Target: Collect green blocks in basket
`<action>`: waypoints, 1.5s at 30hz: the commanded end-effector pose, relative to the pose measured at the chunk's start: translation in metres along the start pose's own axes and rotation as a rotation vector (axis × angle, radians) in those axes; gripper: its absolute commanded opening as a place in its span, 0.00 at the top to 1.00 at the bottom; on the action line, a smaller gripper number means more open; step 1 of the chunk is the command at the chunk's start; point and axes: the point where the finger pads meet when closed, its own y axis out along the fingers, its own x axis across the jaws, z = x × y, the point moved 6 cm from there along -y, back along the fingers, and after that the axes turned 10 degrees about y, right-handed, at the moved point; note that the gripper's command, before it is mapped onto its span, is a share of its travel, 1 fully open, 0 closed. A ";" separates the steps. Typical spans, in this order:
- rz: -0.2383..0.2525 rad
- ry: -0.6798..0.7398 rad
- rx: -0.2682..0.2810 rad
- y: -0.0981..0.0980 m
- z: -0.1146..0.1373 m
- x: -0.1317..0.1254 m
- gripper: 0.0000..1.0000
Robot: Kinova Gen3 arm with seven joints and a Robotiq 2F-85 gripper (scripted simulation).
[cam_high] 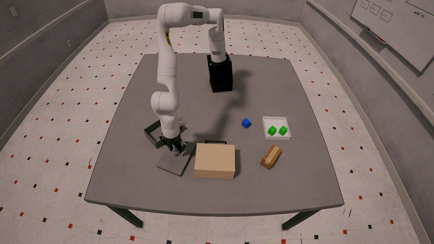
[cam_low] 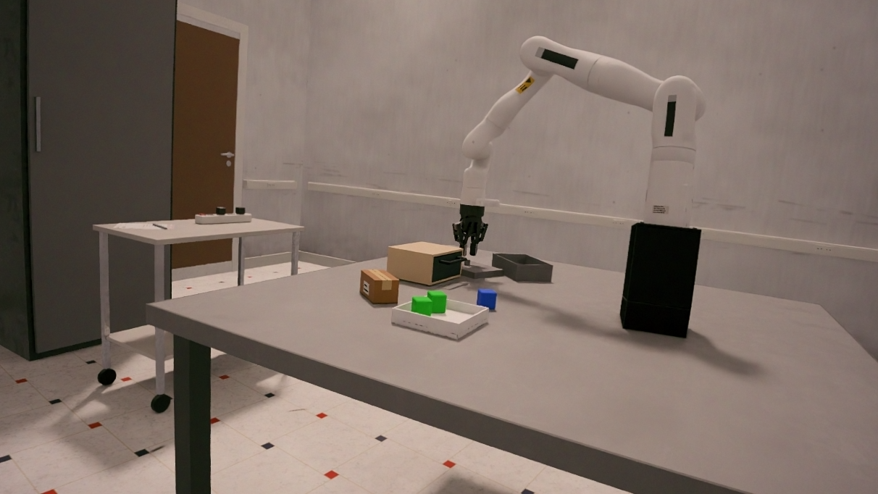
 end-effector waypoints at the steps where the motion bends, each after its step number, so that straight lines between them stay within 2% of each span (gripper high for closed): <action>1: 0.000 0.000 -0.002 0.000 -0.001 0.000 0.52; 45: 0.000 0.000 -0.002 0.024 -0.001 0.000 0.52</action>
